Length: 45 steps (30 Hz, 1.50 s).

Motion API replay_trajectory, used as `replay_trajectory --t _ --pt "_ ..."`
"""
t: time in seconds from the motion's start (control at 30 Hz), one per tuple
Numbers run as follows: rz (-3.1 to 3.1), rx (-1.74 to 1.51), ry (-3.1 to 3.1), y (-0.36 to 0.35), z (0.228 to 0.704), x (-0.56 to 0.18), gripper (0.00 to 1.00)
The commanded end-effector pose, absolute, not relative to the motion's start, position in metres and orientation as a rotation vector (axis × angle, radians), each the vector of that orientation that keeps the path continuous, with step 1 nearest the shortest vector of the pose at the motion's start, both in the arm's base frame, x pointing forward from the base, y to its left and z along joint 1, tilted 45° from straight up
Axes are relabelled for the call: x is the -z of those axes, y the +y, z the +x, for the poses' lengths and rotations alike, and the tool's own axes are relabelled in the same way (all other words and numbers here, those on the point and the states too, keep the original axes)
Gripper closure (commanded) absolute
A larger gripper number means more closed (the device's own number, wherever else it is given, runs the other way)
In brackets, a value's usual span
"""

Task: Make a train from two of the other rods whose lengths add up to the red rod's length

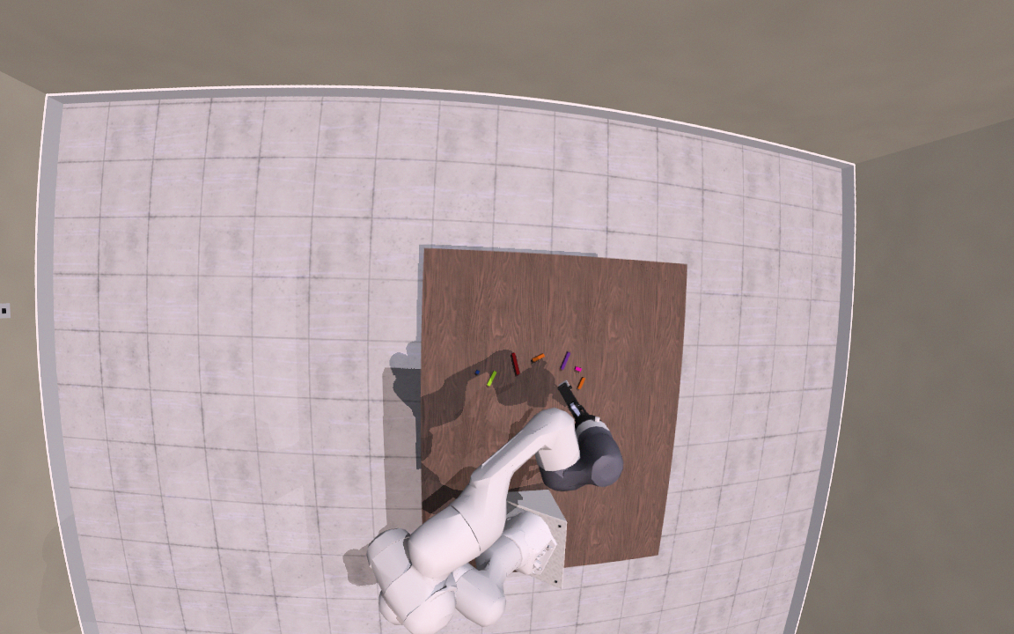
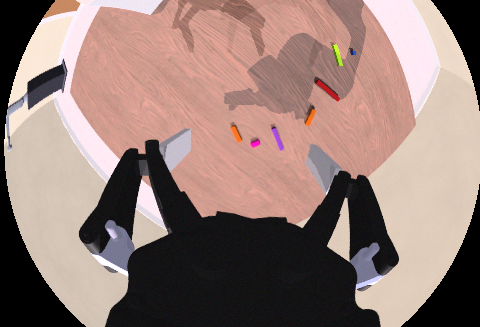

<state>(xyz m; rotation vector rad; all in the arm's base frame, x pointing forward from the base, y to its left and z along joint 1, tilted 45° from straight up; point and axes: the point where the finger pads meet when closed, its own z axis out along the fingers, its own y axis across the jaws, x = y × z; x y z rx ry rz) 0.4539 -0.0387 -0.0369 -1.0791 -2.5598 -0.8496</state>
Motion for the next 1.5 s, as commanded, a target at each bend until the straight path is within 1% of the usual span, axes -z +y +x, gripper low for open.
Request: replay_trajectory --t 0.0,0.37,0.4,1.23,1.27,1.47 --pt "-1.117 0.845 -2.529 -0.037 0.454 0.037 0.0" --pt "-1.117 0.845 -2.529 -0.037 0.454 0.037 0.0" --pt "-1.256 0.806 -2.41 -0.036 0.452 0.049 0.0" --pt "-1.256 0.806 -2.41 -0.036 0.452 0.049 0.0" --pt "-1.382 0.765 -2.289 -0.035 0.45 0.061 0.0" --pt "-1.382 0.765 -2.289 -0.035 0.45 0.061 0.0"
